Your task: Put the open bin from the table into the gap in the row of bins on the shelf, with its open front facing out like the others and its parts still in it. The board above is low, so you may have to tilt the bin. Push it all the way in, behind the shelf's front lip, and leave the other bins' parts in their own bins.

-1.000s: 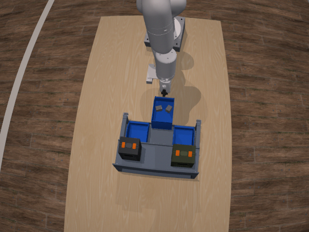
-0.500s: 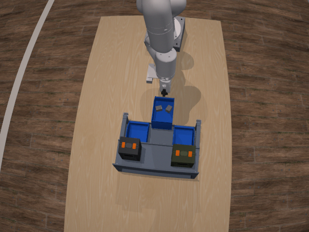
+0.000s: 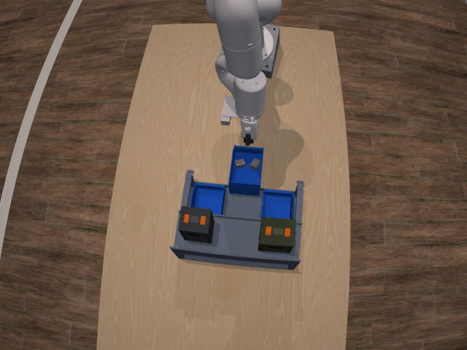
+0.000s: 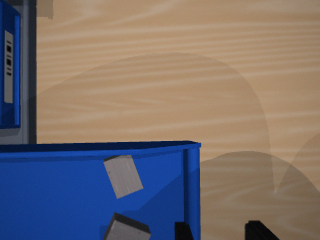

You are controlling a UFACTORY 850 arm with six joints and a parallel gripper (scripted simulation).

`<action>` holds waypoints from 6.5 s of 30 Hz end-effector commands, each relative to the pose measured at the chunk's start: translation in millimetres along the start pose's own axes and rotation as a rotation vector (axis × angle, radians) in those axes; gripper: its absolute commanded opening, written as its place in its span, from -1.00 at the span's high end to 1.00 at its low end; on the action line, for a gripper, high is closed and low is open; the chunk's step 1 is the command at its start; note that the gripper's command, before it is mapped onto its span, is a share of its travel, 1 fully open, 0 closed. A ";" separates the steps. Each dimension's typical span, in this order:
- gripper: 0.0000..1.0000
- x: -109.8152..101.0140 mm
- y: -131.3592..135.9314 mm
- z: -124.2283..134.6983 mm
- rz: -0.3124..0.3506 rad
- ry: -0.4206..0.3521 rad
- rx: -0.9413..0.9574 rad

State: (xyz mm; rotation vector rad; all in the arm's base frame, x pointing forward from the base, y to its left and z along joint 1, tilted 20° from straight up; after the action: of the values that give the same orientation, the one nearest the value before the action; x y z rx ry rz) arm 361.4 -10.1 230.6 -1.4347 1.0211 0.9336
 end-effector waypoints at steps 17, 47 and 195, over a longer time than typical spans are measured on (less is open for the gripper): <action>-1.00 -0.2 -0.2 -0.1 -0.004 -0.001 0.000; -1.00 85.7 17.1 1.9 -0.144 0.020 0.001; 1.00 91.2 12.3 2.2 -0.144 0.020 0.001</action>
State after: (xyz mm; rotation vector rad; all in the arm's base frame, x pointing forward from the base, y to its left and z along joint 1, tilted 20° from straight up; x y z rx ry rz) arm 378.7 -16.9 140.3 -1.4983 0.9203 0.8168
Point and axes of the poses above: the point where the finger pads meet when closed, its own x axis out along the fingers, its own y axis across the jaws, z = x × y, the point moved 9 cm from there along -x, back along the fingers, and after that the axes turned 10 degrees about -x, right-handed, at the moved point
